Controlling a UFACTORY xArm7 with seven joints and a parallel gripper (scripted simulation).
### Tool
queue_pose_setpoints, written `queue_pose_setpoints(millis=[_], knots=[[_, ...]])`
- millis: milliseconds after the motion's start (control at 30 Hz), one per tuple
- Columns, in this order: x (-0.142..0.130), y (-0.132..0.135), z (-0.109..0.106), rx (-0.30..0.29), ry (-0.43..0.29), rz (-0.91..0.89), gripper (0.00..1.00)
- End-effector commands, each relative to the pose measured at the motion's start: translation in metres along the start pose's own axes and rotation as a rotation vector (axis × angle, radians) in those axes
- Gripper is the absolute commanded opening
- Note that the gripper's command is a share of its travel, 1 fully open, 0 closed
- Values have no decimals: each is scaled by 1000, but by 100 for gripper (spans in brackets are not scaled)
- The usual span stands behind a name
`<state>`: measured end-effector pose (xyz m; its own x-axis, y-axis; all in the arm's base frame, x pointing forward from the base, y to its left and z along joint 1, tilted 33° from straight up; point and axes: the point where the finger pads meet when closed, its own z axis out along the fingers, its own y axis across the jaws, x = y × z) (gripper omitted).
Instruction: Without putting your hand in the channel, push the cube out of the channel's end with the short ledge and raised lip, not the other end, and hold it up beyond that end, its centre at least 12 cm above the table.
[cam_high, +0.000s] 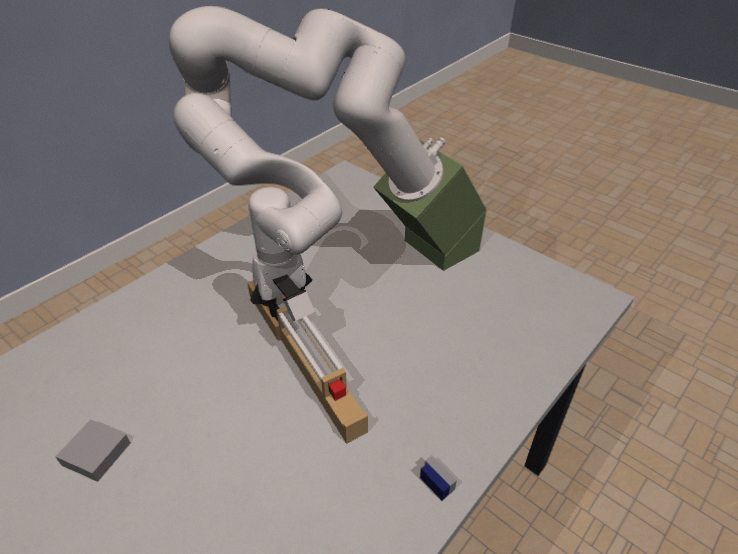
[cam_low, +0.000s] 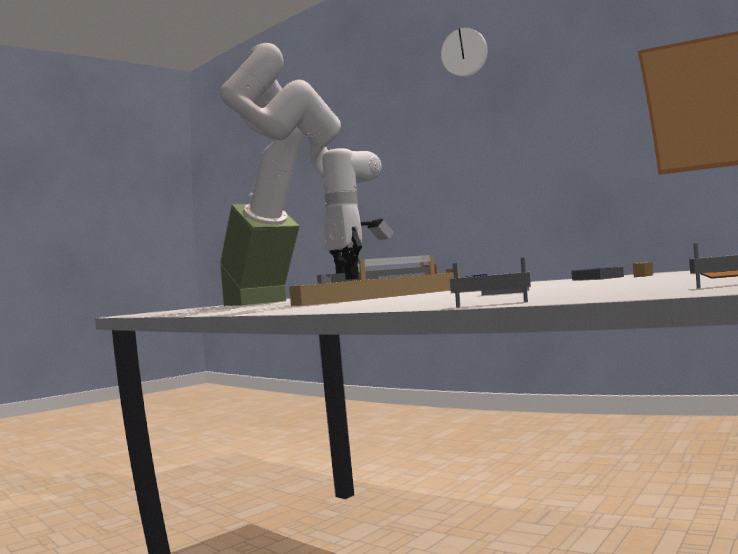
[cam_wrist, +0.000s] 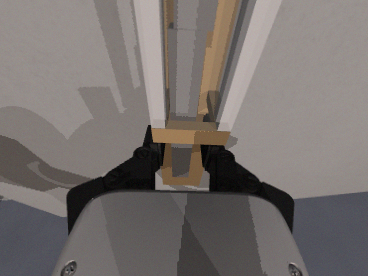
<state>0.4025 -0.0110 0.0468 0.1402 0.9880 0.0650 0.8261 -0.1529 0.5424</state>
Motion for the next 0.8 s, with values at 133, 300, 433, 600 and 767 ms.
queue_pose_setpoints(millis=[133,300,433,600,767], knots=[[0,0,0,-1,0,-1,38],[0,0,-1,-1,0,-1,38],[0,0,-11,-1,0,-1,38],[0,0,-37,-1,0,-1,38],[0,0,-61,-1,0,-1,38]])
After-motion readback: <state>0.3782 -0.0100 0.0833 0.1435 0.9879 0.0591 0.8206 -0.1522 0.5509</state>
